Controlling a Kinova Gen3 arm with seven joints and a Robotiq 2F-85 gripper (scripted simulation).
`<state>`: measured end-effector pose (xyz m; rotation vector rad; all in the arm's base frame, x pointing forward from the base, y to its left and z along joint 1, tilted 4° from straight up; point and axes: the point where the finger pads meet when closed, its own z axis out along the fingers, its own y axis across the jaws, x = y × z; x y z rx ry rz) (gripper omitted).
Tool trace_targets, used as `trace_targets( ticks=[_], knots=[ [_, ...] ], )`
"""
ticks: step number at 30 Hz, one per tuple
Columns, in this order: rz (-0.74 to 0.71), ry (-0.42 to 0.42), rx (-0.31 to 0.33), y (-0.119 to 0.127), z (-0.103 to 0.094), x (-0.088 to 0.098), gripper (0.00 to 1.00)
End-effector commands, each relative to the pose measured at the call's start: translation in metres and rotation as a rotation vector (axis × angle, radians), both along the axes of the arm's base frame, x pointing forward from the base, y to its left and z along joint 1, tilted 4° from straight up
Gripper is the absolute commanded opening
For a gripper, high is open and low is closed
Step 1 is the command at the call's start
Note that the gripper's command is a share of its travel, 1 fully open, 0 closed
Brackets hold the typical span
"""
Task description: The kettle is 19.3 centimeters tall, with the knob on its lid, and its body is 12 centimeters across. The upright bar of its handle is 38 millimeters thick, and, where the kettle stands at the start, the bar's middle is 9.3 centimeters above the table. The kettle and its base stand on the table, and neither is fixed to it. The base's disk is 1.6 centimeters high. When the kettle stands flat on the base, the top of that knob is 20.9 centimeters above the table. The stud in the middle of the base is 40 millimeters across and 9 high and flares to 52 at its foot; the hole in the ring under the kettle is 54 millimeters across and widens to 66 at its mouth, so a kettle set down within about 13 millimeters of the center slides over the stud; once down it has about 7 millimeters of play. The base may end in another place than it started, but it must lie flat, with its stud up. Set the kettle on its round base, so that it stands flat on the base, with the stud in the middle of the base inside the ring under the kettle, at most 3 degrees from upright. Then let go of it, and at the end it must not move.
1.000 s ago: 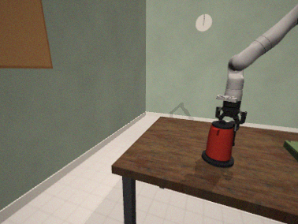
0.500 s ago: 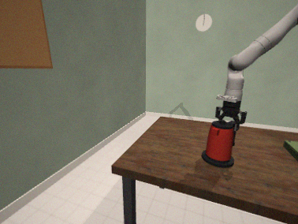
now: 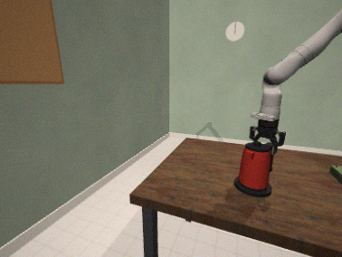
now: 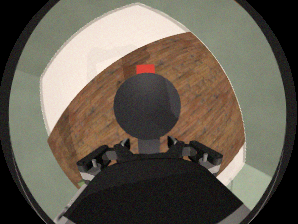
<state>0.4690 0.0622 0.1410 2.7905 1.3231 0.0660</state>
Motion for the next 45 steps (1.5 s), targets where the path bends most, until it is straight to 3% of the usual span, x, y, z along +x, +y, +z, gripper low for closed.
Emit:
trace_targets(
  ticks=[1,21,33,35,45],
  knots=[
    [0.0,-0.002,0.001,0.0,0.001,0.0,0.8],
    [0.0,-0.002,0.001,0.0,0.01,0.0,0.8],
    [0.0,-0.002,0.001,0.002,0.07,-0.004,0.8],
    [0.0,-0.002,0.001,0.002,0.07,-0.004,0.8],
    [0.0,-0.002,0.001,0.004,0.13,-0.008,0.8]
  ],
)
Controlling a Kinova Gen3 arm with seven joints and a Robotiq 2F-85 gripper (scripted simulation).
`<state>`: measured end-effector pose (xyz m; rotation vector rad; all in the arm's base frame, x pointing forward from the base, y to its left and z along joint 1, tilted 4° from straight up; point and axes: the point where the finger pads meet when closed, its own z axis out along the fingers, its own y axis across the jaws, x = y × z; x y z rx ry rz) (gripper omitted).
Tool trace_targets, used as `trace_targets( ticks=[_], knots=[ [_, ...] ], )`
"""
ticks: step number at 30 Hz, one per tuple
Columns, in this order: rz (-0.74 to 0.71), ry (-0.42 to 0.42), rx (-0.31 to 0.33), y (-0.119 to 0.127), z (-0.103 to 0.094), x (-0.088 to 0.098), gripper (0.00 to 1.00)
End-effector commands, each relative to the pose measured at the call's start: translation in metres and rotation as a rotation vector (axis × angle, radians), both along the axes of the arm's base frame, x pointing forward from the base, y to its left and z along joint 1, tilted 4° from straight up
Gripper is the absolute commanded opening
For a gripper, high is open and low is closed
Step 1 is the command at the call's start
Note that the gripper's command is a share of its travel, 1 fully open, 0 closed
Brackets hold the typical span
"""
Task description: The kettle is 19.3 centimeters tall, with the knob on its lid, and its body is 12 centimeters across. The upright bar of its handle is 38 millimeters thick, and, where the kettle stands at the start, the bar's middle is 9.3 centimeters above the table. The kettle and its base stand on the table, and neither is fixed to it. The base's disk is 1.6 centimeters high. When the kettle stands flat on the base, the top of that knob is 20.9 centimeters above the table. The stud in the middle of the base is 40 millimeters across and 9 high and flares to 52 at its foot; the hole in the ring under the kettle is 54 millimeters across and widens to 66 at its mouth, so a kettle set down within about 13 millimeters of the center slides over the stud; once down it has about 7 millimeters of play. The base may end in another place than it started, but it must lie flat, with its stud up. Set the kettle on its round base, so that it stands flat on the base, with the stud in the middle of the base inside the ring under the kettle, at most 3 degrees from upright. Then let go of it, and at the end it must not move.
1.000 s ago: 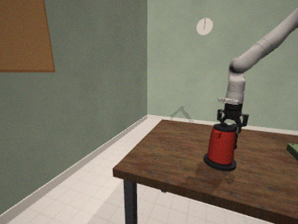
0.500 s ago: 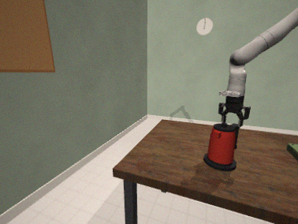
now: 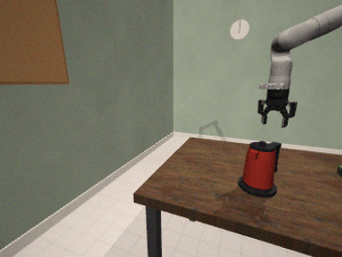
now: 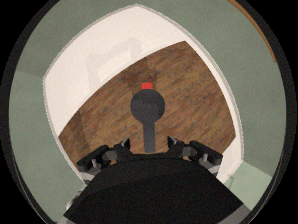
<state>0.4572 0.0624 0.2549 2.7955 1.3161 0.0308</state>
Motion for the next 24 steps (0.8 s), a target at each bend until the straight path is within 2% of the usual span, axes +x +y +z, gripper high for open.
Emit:
trace_targets(
  ticks=[1,5,11,24],
  knots=[
    [0.006,-0.023,0.009,0.004,0.021,0.004,0.8],
    [0.006,-0.023,0.009,0.004,0.036,0.003,0.8],
    [0.006,-0.023,0.009,0.004,0.044,0.002,0.8],
    [0.006,-0.023,0.009,0.004,0.047,0.002,0.8]
  ],
)
